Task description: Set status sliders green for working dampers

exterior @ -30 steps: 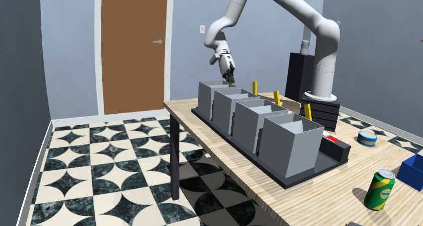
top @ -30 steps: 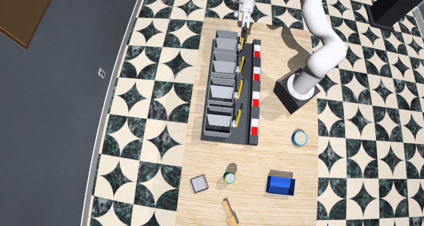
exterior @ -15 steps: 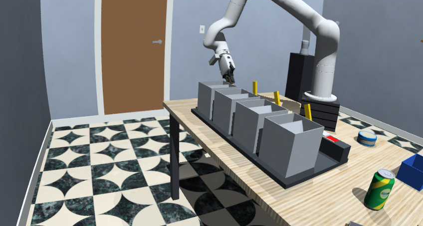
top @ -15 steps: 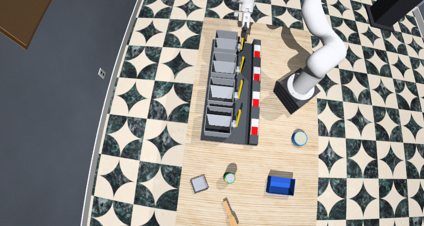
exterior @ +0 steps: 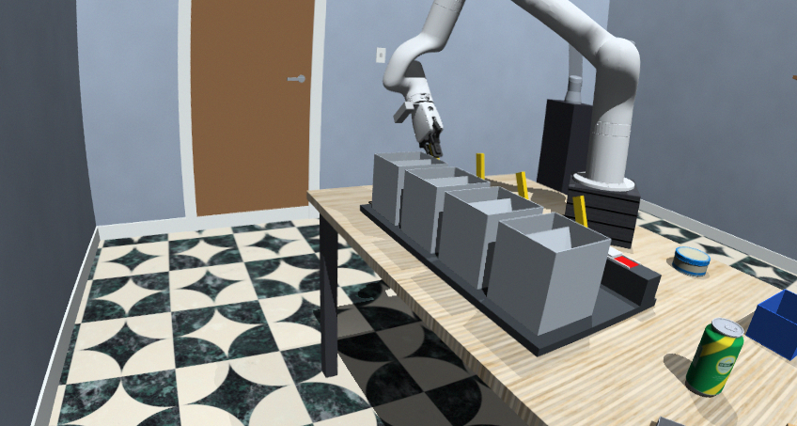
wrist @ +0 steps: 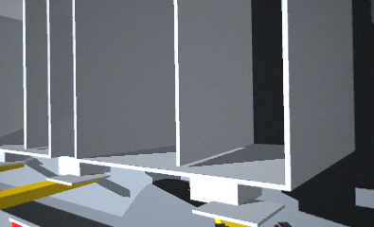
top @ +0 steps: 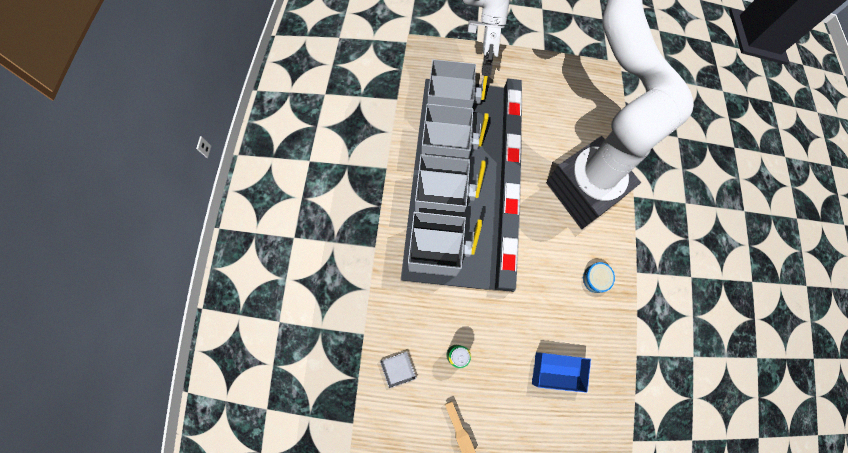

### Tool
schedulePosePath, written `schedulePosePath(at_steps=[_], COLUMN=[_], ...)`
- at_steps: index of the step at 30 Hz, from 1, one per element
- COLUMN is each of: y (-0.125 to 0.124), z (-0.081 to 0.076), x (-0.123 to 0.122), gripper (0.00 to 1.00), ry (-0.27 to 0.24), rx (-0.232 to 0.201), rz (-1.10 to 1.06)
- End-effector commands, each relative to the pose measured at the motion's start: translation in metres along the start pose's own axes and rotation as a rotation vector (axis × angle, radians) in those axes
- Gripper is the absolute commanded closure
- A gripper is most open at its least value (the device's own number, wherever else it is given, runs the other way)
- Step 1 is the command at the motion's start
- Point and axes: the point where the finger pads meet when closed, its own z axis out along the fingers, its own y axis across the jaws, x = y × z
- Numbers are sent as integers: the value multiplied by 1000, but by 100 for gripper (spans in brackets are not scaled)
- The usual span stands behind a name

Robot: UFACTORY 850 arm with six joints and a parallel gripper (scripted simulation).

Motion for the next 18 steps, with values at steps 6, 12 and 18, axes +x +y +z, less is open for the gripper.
schedulePosePath(at_steps=[6, 12, 18], y=[0, 0, 0], z=[-1, -1, -1], x=[0, 0, 0], gripper=[73, 65, 61], ry=[1, 1, 1], rx=[-1, -1, -1], rz=[-1, -1, -1])
